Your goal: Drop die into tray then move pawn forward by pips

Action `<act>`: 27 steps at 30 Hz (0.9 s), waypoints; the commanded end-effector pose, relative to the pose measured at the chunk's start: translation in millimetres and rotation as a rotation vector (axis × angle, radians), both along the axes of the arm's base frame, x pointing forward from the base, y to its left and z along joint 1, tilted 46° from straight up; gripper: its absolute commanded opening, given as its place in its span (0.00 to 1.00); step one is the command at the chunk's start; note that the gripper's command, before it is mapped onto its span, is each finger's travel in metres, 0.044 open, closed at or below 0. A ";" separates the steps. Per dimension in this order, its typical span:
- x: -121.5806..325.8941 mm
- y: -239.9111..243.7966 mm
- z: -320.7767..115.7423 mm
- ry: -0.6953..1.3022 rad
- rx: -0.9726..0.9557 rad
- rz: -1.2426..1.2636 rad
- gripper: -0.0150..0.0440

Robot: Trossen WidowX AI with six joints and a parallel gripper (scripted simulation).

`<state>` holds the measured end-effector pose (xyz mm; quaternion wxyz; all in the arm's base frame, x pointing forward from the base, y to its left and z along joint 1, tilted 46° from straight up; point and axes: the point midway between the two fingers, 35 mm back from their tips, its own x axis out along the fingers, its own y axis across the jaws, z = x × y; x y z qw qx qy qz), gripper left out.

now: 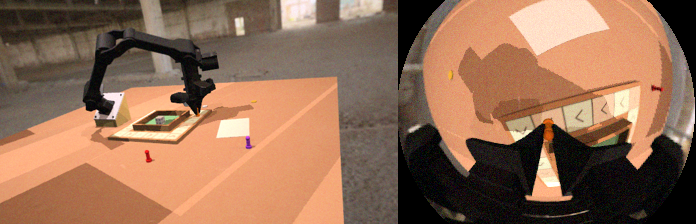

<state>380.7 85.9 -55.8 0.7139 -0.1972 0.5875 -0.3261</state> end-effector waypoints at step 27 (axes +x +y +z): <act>-12.2 90.1 88.1 0.001 -0.001 0.007 0.25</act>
